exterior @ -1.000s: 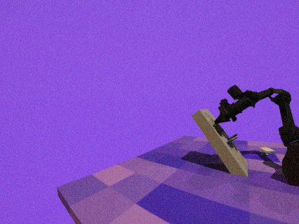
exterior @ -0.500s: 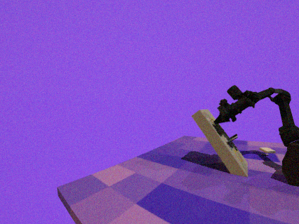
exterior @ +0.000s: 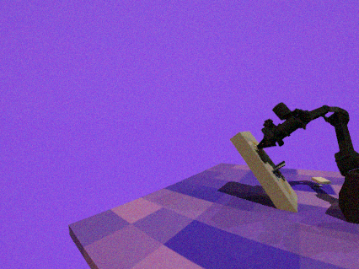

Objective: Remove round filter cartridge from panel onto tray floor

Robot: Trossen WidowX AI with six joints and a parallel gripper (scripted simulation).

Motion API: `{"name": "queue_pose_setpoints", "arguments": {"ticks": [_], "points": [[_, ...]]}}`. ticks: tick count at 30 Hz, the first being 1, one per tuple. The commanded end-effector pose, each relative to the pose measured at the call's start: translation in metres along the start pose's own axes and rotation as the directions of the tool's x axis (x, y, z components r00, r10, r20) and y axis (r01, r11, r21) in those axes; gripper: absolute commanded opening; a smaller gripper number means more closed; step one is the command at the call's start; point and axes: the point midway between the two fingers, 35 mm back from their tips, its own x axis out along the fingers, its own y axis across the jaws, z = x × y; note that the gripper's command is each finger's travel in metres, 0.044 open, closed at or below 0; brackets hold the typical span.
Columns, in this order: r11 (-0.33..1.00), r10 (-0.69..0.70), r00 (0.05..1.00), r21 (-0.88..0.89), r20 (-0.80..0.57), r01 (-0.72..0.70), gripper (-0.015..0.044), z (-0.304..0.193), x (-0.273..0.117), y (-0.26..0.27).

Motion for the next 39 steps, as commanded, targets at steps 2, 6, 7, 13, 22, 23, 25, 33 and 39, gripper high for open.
{"name": "queue_pose_setpoints", "arguments": {"ticks": [2,6,7,13,22,23,25,33,39], "points": [[1.0,0.005,1.0,-0.004,-0.001,-0.005,0.0088,-0.0006,0.0004,0.0011],[1.0,0.005,1.0,-0.004,-0.001,-0.005,0.0088,-0.0005,0.0004,0.001],[1.0,0.005,1.0,-0.004,-0.001,-0.005,0.0088,-0.0005,0.0004,0.001],[1.0,0.005,1.0,-0.004,-0.001,-0.005,0.0088,-0.0002,0.0004,0.0008],[1.0,0.005,1.0,-0.004,-0.001,-0.005,0.0088,0.0,0.0037,0.0007],[1.0,0.005,1.0,-0.004,-0.001,-0.005,0.0088,0.0,0.0037,0.0007],[1.0,0.005,1.0,-0.004,-0.001,-0.005,0.0088,0.0,0.0037,0.0007],[1.0,0.005,1.0,-0.004,-0.001,-0.005,0.0088,0.0,0.0037,0.0007],[1.0,0.005,1.0,-0.004,-0.001,-0.005,0.0088,0.0,0.0037,0.0007]]}}
